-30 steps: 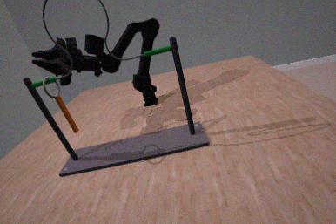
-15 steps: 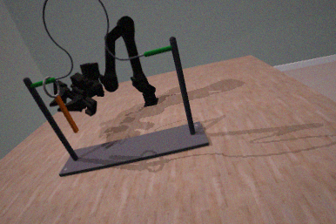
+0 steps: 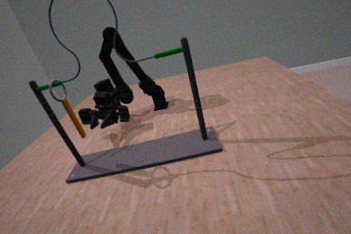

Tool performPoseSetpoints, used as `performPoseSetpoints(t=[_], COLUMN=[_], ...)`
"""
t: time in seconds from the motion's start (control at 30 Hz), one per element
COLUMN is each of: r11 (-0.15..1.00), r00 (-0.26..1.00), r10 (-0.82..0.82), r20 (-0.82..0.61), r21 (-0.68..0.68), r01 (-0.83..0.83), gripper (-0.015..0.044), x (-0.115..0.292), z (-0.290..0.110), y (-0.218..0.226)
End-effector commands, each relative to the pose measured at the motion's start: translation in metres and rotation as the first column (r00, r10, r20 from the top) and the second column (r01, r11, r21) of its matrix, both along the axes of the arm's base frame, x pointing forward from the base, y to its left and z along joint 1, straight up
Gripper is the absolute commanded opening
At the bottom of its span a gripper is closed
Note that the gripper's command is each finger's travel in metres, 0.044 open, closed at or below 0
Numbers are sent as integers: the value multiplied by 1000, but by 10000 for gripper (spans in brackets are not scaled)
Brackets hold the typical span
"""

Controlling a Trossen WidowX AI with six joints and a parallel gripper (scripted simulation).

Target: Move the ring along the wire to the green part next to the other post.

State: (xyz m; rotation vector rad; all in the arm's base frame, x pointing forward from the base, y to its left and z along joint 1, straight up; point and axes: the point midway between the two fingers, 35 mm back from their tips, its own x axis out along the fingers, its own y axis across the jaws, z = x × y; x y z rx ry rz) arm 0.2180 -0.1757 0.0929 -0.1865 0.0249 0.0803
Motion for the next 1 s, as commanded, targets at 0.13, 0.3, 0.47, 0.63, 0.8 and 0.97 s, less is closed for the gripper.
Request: performPoseSetpoints(t=[0.13, 0.3, 0.47, 0.63, 0.8, 0.97], r11=[999, 995, 987, 985, 985, 985], r00=[1000, 1000, 999, 999, 999, 999], r10=[23, 28, 35, 36, 36, 36], r20=[-4, 2, 24, 28, 29, 29], r21=[37, 92, 158, 168, 168, 167], r01=[-23, -28, -38, -40, -40, -40], gripper=[160, 160, 160, 160, 160, 160], x=[-2, 19, 44, 47, 50, 58], z=[-4, 15, 42, 46, 46, 46], y=[6, 5, 10, 11, 11, 11])
